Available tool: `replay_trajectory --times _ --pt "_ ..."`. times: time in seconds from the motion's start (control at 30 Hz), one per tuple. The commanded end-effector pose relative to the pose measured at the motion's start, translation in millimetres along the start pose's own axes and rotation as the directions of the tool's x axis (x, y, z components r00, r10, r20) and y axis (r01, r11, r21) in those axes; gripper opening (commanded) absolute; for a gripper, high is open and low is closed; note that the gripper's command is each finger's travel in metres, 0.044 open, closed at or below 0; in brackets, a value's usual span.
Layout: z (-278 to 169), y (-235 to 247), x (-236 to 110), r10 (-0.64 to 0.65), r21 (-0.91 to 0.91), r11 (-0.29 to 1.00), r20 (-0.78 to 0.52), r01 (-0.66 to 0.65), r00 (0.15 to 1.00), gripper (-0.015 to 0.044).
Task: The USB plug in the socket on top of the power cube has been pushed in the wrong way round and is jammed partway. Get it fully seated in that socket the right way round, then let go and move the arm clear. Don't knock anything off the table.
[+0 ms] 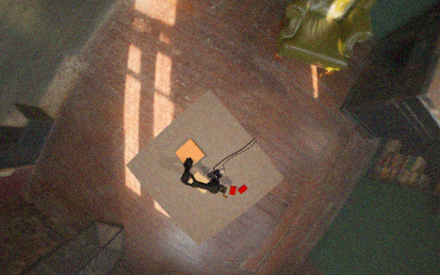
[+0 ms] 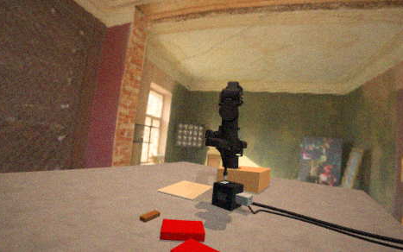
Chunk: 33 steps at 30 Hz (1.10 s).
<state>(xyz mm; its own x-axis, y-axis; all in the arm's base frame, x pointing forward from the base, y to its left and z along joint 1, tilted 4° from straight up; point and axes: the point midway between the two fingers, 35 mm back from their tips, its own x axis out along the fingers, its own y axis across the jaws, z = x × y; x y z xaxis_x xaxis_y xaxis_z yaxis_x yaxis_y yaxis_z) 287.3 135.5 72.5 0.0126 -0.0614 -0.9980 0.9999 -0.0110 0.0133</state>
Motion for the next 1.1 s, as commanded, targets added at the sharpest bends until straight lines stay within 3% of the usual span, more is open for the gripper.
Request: replay_trajectory --times 0.0,1.07 --pt "0.1 0.4 0.9 0.001 -0.005 1.000 0.000 -0.001 1.000 0.0000" --pt "1.5 0.3 4.8 0.001 -0.021 1.000 0.001 -0.001 1.000 0.0000"
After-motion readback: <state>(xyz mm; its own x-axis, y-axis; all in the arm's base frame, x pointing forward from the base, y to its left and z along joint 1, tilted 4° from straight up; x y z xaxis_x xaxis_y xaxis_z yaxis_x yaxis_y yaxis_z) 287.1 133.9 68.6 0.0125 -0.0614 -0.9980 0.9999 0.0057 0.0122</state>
